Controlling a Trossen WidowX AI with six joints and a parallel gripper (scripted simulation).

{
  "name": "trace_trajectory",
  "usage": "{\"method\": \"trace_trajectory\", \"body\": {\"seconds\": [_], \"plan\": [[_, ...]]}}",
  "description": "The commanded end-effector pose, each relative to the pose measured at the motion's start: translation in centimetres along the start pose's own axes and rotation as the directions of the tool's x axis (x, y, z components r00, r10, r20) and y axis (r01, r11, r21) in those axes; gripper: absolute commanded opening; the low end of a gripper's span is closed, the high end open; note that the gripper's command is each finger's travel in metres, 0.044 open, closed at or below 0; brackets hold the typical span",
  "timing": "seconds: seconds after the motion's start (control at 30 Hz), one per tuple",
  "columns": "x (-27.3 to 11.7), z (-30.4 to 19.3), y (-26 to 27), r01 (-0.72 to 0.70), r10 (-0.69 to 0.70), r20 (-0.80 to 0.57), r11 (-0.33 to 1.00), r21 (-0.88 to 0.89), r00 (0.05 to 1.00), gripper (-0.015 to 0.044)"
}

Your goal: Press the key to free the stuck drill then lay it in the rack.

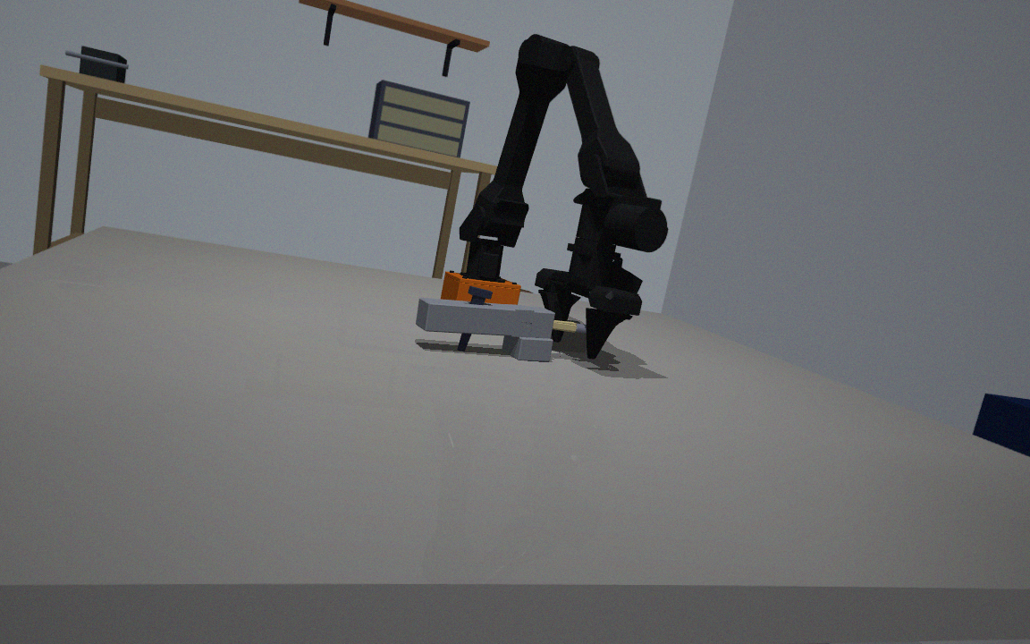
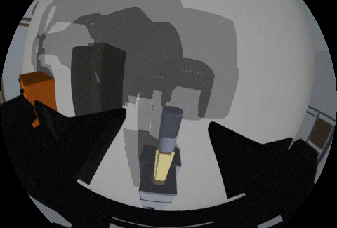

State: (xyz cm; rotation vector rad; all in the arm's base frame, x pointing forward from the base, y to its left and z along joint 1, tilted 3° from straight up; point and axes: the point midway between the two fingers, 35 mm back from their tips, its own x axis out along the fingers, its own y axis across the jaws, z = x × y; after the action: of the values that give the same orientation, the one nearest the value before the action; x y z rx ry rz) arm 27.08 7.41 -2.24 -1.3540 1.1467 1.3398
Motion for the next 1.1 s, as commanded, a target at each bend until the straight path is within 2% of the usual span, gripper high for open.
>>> {"method": "trace_trajectory", "body": {"seconds": [0.0,0.57,1.07], "plan": [[0.16,-0.27,0.05,-0.001,0.001,-0.004,1.000,-0.004,1.000,0.0440],[0.02,-0.03,0.00,0.000,0.000,0.000,1.000,0.000,1.000,0.0000],[-0.25,-0.03,0.06,-0.001,0.001,-0.004,1.000,-0.004,1.000,0.0000]]}}
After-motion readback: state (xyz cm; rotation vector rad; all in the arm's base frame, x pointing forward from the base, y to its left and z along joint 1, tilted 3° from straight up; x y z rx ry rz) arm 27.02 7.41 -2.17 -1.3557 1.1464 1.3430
